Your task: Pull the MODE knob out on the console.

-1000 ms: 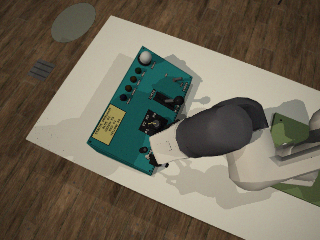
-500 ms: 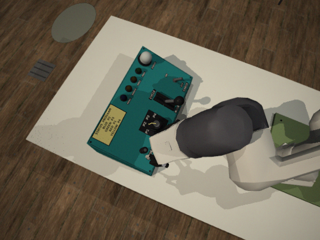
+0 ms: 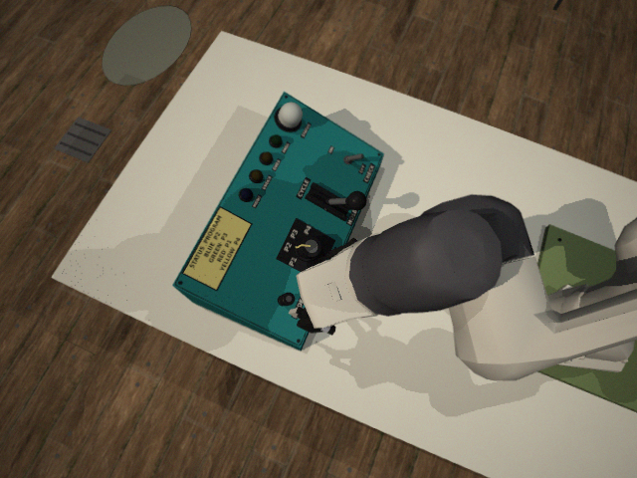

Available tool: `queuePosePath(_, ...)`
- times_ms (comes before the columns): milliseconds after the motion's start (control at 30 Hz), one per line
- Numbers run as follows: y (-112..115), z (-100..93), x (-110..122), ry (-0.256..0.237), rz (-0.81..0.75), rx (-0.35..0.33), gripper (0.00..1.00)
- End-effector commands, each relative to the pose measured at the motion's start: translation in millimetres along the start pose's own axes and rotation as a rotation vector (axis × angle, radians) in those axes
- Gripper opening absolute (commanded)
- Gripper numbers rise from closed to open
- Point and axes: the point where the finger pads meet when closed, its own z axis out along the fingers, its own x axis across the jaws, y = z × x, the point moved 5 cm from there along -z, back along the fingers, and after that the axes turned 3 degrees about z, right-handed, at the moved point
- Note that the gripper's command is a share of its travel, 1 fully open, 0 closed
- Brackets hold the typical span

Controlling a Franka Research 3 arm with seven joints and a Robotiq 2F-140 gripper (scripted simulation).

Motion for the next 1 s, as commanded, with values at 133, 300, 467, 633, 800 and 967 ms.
queuePosePath(133,-2,10.2,0,-0.002,0.006,0.002,0.44)
queuePosePath(300,-2,17.7,0,-0.002,0.006,0.002,0.44)
queuePosePath(467,-2,33.4,0,-0.002,0.006,0.002,0.44)
queuePosePath(633,-2,51.5,0,-0.002,0.006,0.002,0.44)
queuePosePath(800,-2,62.7,0,-0.002,0.006,0.002,0.44)
queuePosePath(967,-2,80.8,0,-0.002,0.006,0.002,0.44)
